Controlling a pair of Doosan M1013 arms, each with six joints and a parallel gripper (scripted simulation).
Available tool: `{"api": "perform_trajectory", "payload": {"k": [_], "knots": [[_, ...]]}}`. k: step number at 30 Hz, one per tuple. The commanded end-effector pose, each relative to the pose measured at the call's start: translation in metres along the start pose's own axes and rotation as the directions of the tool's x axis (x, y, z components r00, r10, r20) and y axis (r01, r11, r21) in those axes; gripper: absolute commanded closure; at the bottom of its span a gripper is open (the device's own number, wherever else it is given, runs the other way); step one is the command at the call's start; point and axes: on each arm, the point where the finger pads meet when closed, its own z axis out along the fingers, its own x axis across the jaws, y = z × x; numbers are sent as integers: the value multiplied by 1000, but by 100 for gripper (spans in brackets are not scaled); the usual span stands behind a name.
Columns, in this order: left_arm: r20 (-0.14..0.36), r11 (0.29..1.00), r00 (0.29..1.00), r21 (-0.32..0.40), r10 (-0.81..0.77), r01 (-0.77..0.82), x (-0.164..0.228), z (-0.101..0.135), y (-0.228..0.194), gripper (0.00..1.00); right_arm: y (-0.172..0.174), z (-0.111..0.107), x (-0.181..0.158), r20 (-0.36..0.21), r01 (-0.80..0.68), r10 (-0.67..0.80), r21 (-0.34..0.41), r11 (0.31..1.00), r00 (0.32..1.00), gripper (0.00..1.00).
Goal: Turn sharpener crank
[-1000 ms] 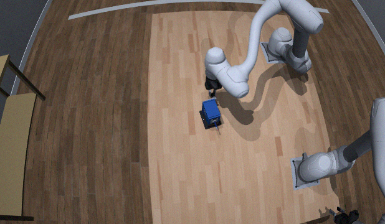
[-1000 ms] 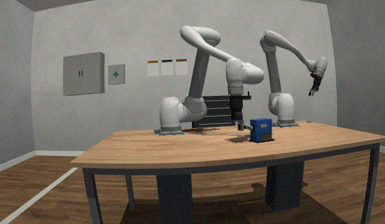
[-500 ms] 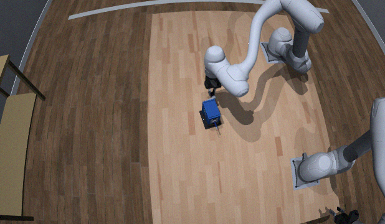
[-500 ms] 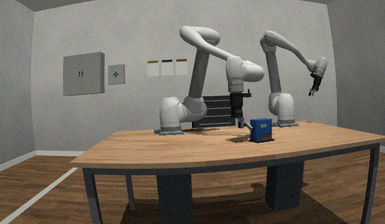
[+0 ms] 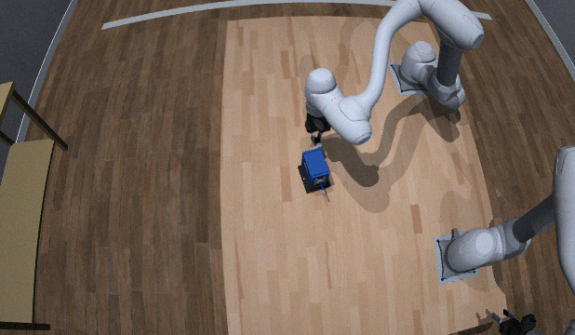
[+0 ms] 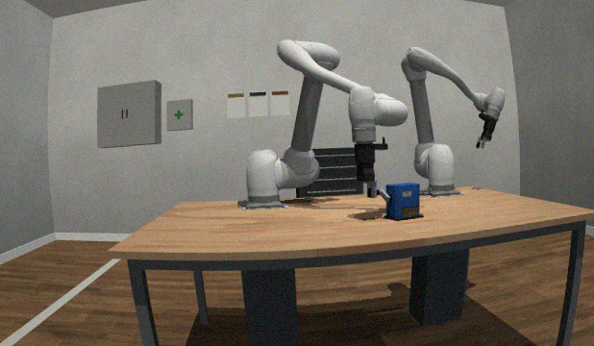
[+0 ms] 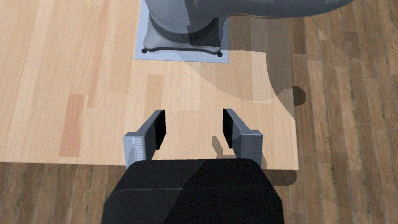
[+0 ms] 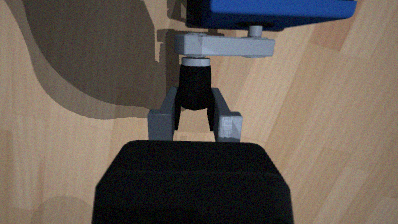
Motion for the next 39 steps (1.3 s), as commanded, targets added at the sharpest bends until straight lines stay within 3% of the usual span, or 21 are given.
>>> {"api": "perform_trajectory", "payload": {"k": [1,4,5,39], "knots": [[0,1000,1000,-1,0,0,0,-1,0,0,0,-1,0,-1,0,0,1,1000,1000,100],[0,1000,1000,-1,0,0,0,-1,0,0,0,-1,0,-1,0,0,1,1000,1000,100],[0,1000,1000,-1,0,0,0,-1,0,0,0,-1,0,-1,0,0,1,1000,1000,3],[0,1000,1000,-1,0,0,0,-1,0,0,0,-1,0,-1,0,0,1,1000,1000,3]]}}
